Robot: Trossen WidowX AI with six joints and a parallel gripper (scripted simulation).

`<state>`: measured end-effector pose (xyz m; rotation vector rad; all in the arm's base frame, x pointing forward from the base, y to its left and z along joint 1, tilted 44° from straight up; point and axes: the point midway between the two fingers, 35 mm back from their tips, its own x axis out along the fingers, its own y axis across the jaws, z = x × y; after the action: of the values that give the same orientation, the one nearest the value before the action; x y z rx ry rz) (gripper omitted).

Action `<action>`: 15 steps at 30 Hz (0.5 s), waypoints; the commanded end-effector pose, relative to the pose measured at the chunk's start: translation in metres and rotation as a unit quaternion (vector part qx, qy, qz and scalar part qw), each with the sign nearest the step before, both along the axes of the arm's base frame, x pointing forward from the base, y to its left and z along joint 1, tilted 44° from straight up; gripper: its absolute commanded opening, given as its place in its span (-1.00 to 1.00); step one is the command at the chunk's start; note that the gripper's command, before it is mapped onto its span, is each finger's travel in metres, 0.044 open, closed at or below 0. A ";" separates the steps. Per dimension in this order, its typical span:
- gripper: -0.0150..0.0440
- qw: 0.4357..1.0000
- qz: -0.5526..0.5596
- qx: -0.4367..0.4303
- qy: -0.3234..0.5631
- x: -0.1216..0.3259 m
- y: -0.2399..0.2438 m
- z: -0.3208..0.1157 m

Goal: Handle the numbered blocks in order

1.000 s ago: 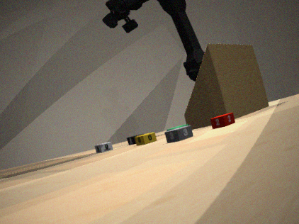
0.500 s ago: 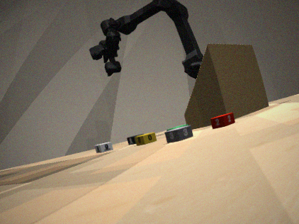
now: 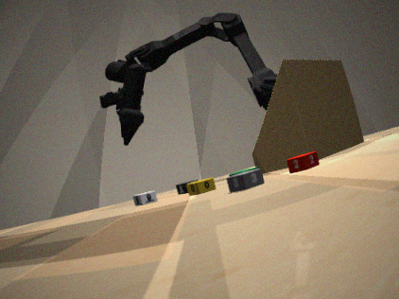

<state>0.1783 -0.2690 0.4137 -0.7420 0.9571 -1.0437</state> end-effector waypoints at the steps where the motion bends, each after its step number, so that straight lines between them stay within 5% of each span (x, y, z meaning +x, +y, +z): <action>1: 0.86 0.996 0.026 0.084 0.015 0.040 0.022 -0.060; 15: 0.86 0.956 0.035 0.244 0.162 0.076 0.170 -0.229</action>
<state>0.2637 -0.1384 0.2238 -0.4999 1.2773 -0.6253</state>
